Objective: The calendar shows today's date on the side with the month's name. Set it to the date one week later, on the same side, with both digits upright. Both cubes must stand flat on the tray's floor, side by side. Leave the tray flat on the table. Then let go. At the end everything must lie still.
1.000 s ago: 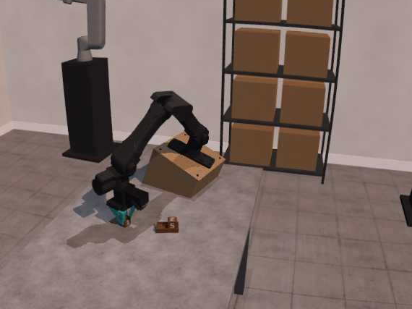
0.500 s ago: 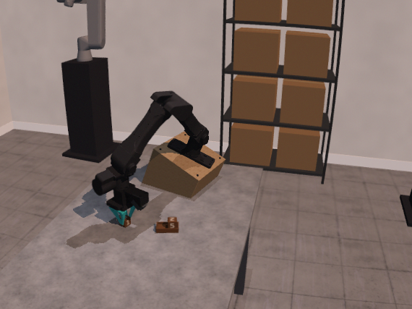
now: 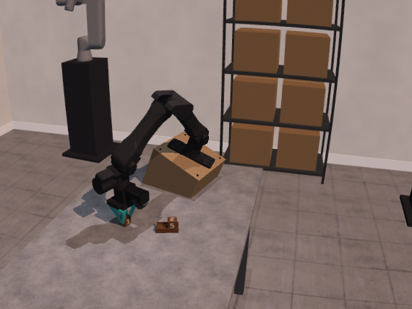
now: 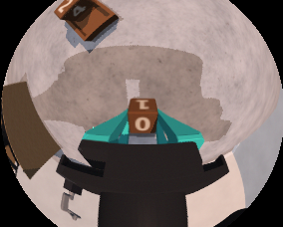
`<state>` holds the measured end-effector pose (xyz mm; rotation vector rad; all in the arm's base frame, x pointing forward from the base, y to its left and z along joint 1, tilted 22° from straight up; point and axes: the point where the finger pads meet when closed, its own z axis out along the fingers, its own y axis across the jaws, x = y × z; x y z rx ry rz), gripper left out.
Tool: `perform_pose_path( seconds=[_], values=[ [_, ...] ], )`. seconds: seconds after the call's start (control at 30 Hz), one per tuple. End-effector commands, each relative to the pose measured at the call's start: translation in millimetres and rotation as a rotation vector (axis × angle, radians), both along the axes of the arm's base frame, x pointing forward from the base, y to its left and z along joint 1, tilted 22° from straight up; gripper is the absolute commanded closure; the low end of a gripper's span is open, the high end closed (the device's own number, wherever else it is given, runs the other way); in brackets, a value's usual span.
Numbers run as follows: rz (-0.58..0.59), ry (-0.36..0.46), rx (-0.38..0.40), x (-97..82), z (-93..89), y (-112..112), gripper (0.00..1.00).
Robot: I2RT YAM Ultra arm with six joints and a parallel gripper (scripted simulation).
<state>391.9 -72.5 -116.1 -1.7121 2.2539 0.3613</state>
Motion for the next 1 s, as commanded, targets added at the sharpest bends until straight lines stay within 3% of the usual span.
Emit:
perform_pose_path(
  seconds=[0.0, 0.23, 0.37, 0.83, 0.97],
  values=[
    [-0.012, -0.012, 0.001, 1.5, 19.0, -10, 0.73],
    [-0.012, -0.012, 0.000, -3.1, 67.2, -29, 0.73],
    [-0.012, -0.012, 0.000, -4.9, 85.8, -36, 0.73],
    [-0.012, -0.011, 0.000, -5.5, 91.5, -39, 0.73],
    [-0.074, 0.013, 0.006, -4.5, 92.9, -35, 0.73]
  ],
)
